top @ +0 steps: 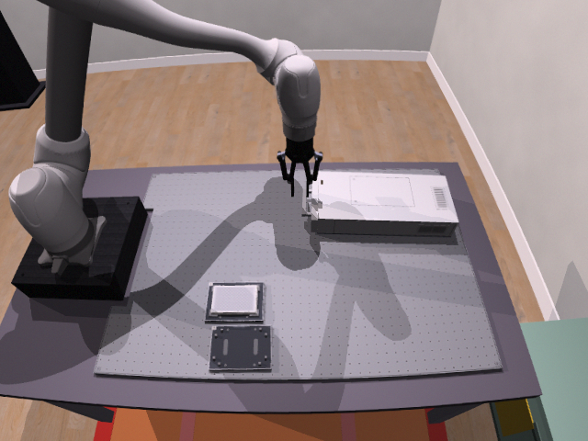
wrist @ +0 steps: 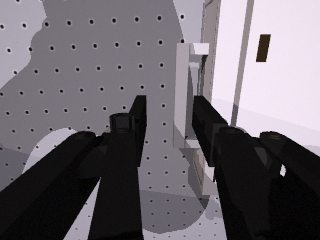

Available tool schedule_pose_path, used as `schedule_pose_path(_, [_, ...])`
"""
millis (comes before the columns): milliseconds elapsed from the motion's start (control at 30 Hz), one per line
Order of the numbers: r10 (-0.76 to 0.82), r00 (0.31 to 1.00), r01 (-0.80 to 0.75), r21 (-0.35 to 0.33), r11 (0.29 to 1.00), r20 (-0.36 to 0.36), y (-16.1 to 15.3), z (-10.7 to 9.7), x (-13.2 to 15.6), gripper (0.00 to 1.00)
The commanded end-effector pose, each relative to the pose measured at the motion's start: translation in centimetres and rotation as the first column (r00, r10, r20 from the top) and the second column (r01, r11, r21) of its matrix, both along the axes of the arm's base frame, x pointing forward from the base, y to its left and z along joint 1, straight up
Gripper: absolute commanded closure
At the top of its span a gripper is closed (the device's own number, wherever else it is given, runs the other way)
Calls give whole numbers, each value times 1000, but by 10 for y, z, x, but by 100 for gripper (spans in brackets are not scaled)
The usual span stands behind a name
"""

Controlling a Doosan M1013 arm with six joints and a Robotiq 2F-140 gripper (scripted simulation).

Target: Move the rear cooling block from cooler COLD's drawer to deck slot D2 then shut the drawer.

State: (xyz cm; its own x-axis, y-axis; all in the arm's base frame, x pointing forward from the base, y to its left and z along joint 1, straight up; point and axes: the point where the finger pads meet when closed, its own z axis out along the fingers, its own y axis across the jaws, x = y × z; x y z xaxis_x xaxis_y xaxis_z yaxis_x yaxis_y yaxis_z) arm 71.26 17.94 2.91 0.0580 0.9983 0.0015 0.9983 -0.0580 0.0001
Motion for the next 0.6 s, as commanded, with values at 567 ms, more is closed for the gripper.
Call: schedule_pose_path(567, [0,1000,0,1,1000,1,0,-22,0,66])
